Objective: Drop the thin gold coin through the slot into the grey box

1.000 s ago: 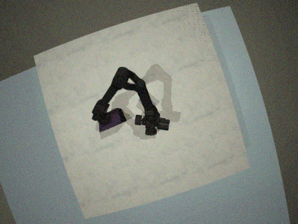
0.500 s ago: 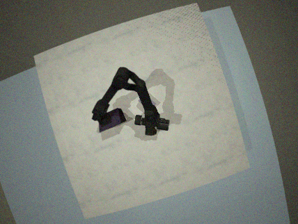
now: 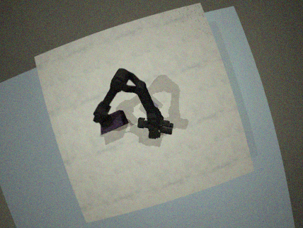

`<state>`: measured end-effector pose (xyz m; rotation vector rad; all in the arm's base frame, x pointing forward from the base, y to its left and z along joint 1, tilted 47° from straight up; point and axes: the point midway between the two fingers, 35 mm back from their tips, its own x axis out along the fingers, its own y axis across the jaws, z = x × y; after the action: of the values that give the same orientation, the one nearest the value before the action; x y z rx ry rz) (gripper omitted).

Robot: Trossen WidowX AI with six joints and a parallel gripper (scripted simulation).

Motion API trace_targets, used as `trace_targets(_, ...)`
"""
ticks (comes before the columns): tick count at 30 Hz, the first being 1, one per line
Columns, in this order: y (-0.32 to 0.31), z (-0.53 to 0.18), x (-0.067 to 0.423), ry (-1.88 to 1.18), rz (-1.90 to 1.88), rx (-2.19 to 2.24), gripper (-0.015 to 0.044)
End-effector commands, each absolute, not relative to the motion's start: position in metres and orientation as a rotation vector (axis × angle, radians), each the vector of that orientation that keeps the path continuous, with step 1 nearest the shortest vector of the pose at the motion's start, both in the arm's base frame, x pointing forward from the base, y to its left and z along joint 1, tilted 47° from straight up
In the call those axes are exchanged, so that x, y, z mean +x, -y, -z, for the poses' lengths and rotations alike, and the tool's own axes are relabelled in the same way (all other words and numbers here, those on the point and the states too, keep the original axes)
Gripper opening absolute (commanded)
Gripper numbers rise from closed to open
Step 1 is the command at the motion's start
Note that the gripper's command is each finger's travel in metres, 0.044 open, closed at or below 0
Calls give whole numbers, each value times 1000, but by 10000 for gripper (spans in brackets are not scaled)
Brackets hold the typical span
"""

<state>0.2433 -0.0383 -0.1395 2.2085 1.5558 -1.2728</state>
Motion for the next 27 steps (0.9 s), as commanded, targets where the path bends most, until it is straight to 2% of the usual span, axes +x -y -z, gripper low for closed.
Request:
trace_targets(1, 45, 134, 245, -1555, 1271, 2197, 0)
trace_targets(27, 86, 87, 233, -1589, 1309, 2204, 0)
